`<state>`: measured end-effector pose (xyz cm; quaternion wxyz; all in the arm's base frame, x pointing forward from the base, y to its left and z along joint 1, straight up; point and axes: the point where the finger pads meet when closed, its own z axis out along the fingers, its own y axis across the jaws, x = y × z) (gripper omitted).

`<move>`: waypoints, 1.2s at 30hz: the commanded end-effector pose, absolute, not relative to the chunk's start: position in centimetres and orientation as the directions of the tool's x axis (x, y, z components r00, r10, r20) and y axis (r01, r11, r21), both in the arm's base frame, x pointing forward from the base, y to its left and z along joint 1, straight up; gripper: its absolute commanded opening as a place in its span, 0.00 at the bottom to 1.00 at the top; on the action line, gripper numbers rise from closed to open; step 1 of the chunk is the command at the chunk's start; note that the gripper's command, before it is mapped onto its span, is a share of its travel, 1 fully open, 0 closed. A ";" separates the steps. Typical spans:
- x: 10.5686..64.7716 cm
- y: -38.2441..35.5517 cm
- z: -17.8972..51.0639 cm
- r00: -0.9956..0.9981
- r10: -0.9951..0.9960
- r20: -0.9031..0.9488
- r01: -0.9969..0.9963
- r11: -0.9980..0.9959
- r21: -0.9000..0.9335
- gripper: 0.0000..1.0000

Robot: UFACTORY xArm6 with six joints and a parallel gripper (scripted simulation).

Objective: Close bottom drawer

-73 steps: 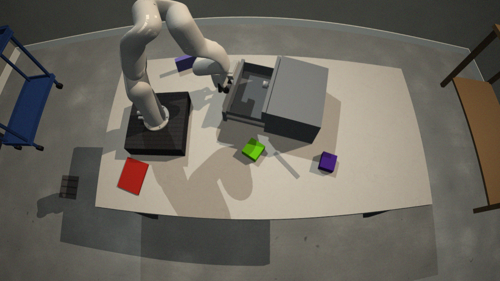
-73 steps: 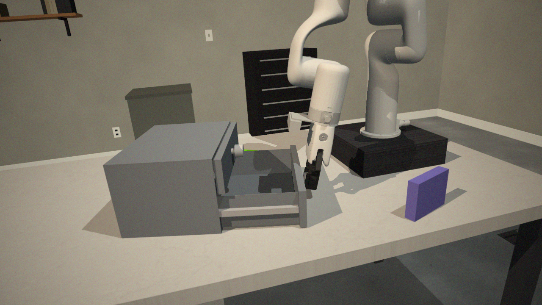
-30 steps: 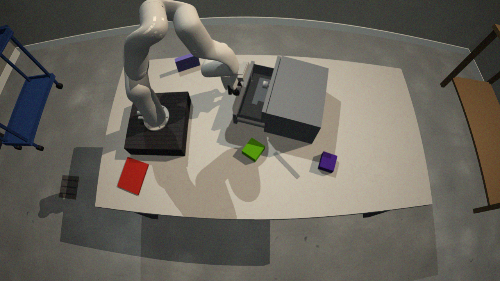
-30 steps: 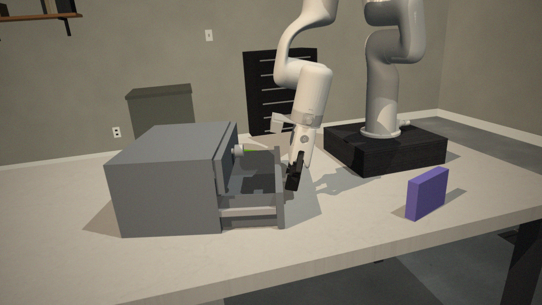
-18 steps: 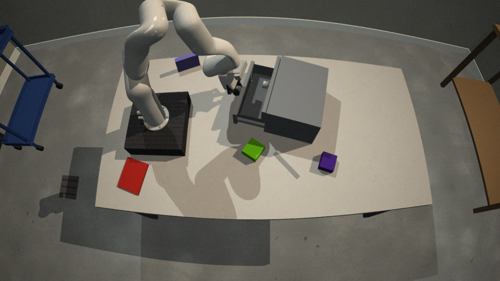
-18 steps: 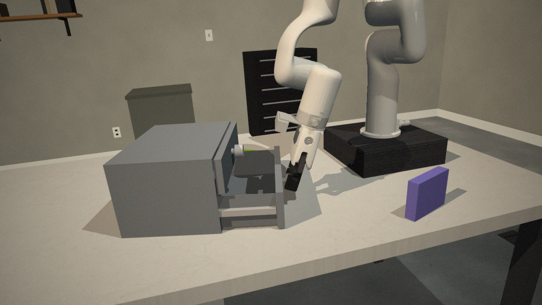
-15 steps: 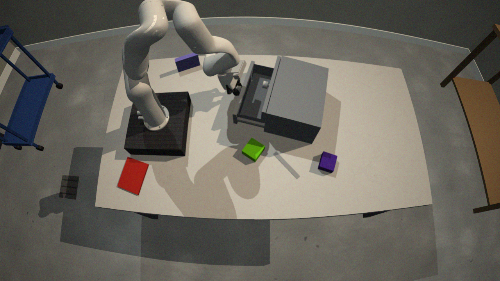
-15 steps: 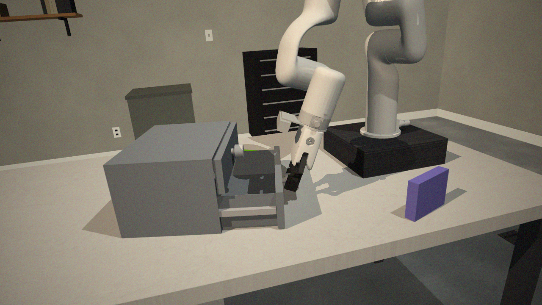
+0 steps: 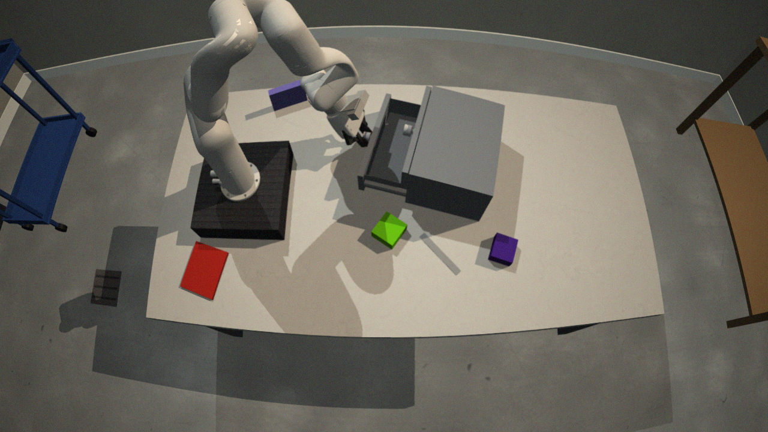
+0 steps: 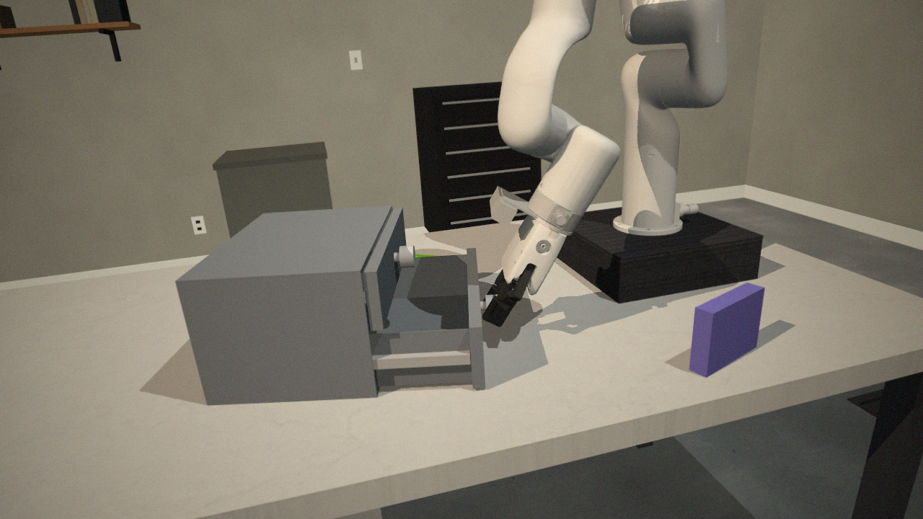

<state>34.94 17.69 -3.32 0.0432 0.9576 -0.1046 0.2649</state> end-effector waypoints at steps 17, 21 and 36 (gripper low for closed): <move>36.0 17.5 -3.2 0.800 -0.178 0.573 -0.218 -0.976 0.000 0.00; 36.4 17.4 -3.2 0.800 -0.178 0.573 -0.218 -0.976 0.000 0.00; 41.2 16.3 -3.2 0.800 -0.178 0.573 -0.218 -0.976 0.000 0.00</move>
